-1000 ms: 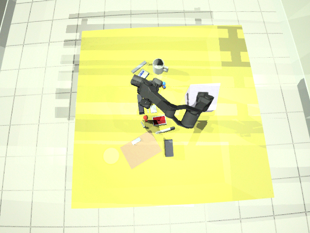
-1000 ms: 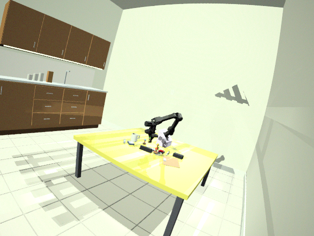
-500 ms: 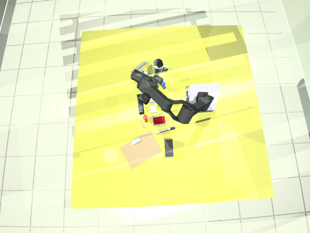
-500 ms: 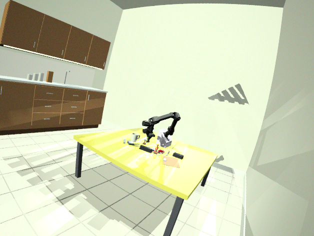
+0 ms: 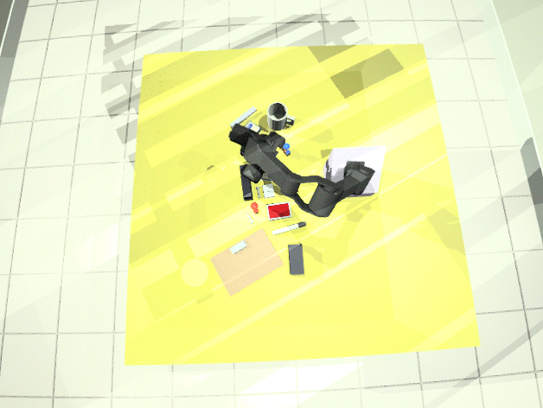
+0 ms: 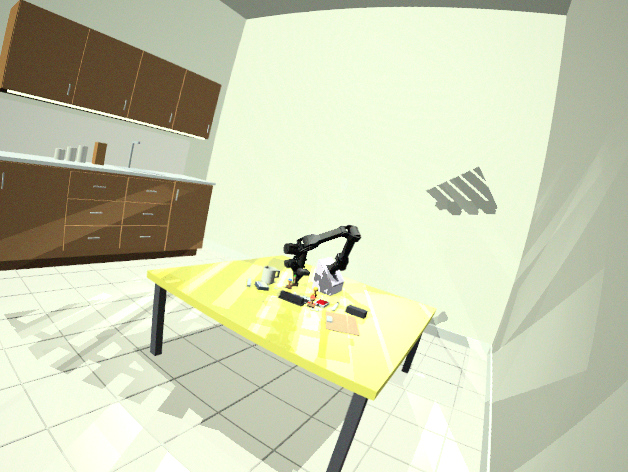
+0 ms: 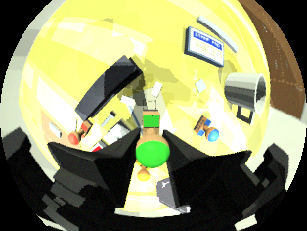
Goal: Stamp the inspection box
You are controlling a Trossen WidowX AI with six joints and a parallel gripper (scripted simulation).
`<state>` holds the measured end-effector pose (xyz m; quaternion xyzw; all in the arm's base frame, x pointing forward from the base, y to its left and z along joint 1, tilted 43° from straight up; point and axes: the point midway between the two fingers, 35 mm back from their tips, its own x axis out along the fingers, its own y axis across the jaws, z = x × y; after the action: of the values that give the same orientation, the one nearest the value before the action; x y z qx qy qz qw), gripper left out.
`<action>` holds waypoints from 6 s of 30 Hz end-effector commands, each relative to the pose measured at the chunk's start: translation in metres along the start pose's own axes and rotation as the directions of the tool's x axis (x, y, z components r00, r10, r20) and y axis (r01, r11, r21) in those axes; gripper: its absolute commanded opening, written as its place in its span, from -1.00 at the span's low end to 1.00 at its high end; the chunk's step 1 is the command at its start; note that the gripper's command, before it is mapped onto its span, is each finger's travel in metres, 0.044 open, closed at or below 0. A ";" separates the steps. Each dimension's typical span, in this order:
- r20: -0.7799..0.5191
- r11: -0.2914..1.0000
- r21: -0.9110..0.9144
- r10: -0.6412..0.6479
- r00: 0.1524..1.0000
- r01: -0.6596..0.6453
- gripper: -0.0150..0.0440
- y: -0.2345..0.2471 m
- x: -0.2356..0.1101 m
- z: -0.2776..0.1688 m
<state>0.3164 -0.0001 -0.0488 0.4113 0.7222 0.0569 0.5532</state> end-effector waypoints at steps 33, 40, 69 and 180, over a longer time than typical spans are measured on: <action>0.001 1.000 0.002 0.003 1.000 -0.003 -0.49 0.001 0.025 0.000; 0.001 1.000 0.001 0.003 1.000 -0.003 -0.49 0.001 0.030 0.000; 0.001 1.000 0.000 0.004 1.000 -0.004 -0.49 0.001 0.049 -0.002; 0.003 1.000 -0.001 0.003 1.000 -0.003 -0.49 0.001 0.035 -0.001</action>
<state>0.3132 0.0285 -0.0785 0.4148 0.7211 0.0574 0.5520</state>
